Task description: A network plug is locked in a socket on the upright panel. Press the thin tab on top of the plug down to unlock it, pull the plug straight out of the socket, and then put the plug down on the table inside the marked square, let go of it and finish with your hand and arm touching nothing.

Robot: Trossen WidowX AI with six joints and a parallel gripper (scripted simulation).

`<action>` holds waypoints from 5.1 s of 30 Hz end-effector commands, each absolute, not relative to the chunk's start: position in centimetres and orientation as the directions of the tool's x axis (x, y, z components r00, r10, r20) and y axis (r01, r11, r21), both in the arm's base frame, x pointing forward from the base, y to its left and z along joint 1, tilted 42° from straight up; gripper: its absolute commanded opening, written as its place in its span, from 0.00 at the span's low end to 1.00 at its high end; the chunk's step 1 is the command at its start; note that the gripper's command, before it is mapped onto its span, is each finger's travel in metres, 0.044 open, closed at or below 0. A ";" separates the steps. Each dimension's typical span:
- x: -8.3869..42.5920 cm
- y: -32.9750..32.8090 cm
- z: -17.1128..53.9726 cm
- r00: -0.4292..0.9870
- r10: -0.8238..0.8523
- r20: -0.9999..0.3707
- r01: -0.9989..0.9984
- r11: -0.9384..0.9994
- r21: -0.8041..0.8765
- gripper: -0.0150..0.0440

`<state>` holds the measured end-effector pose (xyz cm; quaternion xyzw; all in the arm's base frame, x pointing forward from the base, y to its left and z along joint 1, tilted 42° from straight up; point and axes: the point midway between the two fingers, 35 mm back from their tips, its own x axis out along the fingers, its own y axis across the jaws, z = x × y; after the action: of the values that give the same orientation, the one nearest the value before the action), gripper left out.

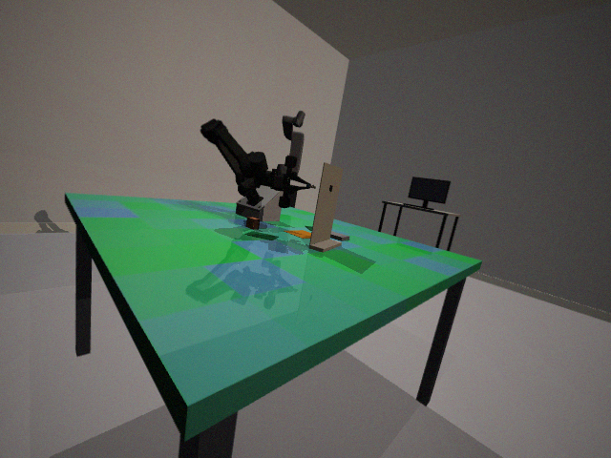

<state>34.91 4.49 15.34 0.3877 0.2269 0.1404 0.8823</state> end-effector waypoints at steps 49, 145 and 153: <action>33.1 7.8 15.1 0.845 0.275 -0.459 0.204 0.628 0.751 0.25; 30.6 1.7 -2.8 0.634 -0.464 -0.619 0.767 0.479 0.427 0.25; 30.8 1.5 -2.7 0.634 -0.464 -0.619 0.767 0.479 0.427 0.25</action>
<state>30.86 1.59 -2.57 0.3535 0.2115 -0.3702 0.8326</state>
